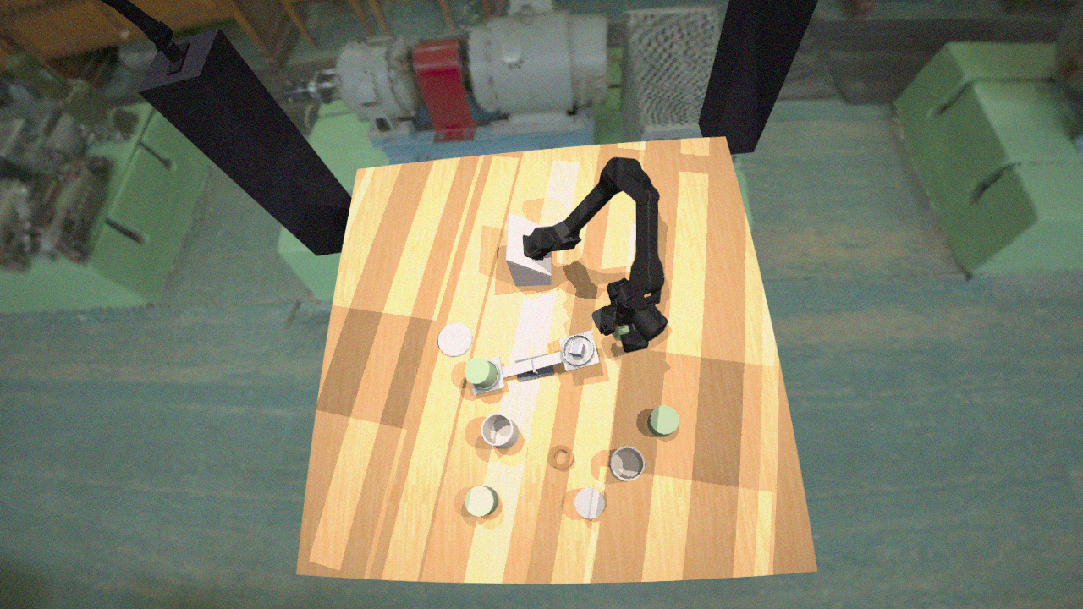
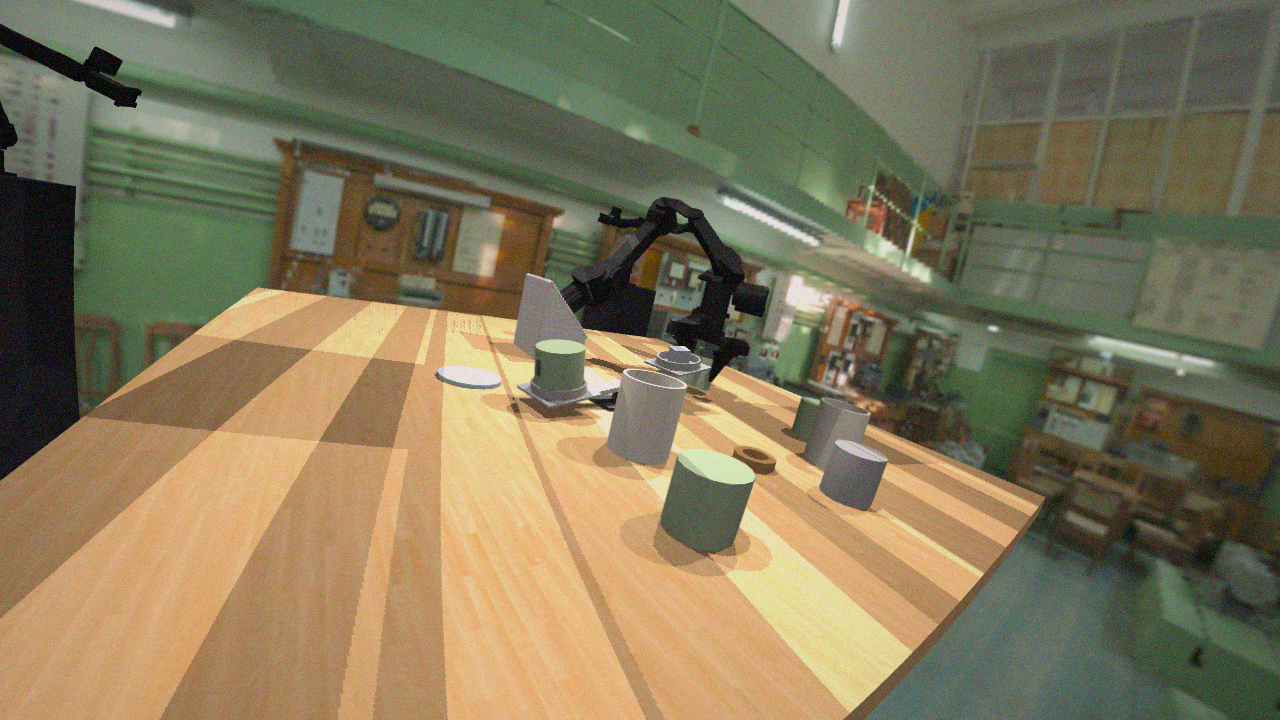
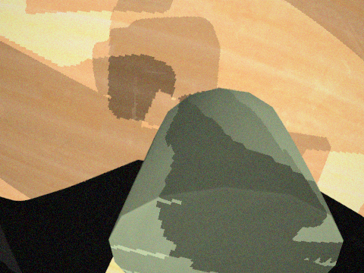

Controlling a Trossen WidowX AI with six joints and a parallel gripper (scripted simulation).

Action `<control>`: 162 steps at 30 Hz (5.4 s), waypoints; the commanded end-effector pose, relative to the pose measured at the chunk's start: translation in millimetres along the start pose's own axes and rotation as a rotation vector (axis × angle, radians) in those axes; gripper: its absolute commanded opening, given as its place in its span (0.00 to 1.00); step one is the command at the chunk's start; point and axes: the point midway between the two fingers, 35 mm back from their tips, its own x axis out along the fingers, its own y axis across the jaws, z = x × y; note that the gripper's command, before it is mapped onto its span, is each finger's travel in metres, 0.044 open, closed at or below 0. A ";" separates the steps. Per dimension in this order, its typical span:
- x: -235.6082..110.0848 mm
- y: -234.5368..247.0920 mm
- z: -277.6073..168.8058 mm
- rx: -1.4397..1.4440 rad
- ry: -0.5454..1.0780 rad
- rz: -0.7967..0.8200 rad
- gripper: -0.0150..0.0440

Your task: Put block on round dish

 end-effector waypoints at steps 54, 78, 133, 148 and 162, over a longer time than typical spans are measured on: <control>-67.6 28.9 36.9 -0.562 -0.108 0.056 0.69; -87.9 54.0 85.8 -1.337 -0.165 0.008 0.69; -83.9 49.6 143.6 -2.676 -0.010 -0.018 0.69; -60.0 50.1 144.1 -2.676 -0.011 -0.018 0.69; -48.1 49.7 143.8 -2.676 -0.011 -0.016 0.51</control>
